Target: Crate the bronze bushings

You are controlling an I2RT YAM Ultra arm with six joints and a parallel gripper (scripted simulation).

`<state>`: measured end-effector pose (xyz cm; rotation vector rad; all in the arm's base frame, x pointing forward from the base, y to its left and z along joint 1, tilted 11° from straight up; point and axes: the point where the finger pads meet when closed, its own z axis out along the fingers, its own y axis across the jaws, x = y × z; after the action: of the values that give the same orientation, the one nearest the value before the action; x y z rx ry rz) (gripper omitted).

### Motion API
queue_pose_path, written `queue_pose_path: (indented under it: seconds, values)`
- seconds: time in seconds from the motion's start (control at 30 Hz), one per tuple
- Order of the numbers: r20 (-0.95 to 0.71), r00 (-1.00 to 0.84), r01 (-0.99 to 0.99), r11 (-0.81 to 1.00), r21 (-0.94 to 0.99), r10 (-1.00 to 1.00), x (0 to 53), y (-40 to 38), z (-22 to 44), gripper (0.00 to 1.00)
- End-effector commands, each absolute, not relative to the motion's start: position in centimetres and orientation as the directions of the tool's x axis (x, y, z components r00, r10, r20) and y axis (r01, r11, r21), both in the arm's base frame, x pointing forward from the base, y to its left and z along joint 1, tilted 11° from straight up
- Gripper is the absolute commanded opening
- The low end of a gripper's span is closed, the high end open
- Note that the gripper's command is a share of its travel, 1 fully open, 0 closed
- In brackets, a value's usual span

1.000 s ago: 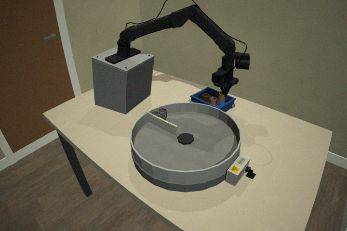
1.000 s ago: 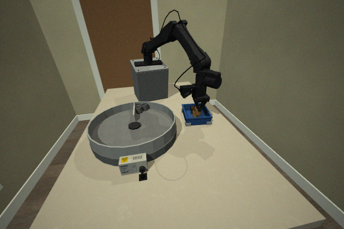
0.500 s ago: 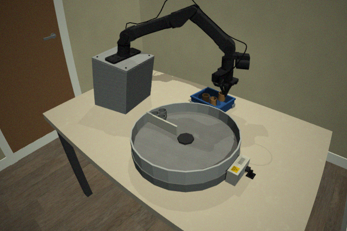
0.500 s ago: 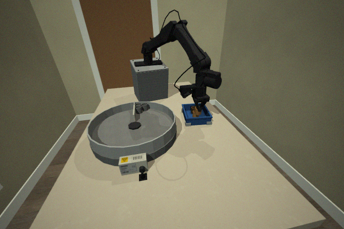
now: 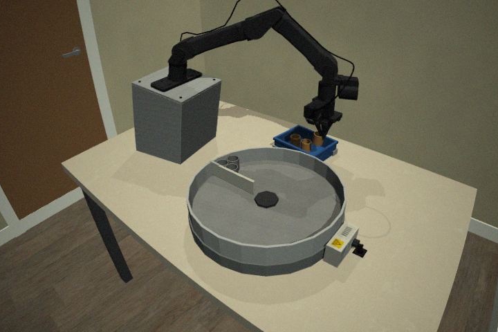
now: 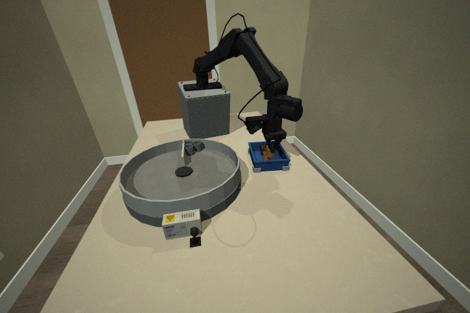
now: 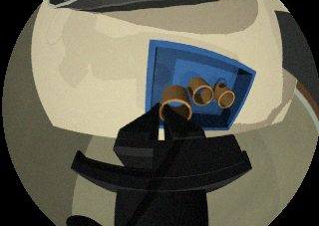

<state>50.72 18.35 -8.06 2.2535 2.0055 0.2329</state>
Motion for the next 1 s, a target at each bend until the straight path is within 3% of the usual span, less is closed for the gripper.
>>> queue_pose_path:
  seconds: [0.0,0.97]
  values:
    - [0.055,0.110,0.965,-0.120,0.232,0.992,51.8,18.7,-5.1,0.00]
    - [0.048,0.110,0.969,-0.118,0.218,0.993,51.0,18.7,-5.9,0.00]
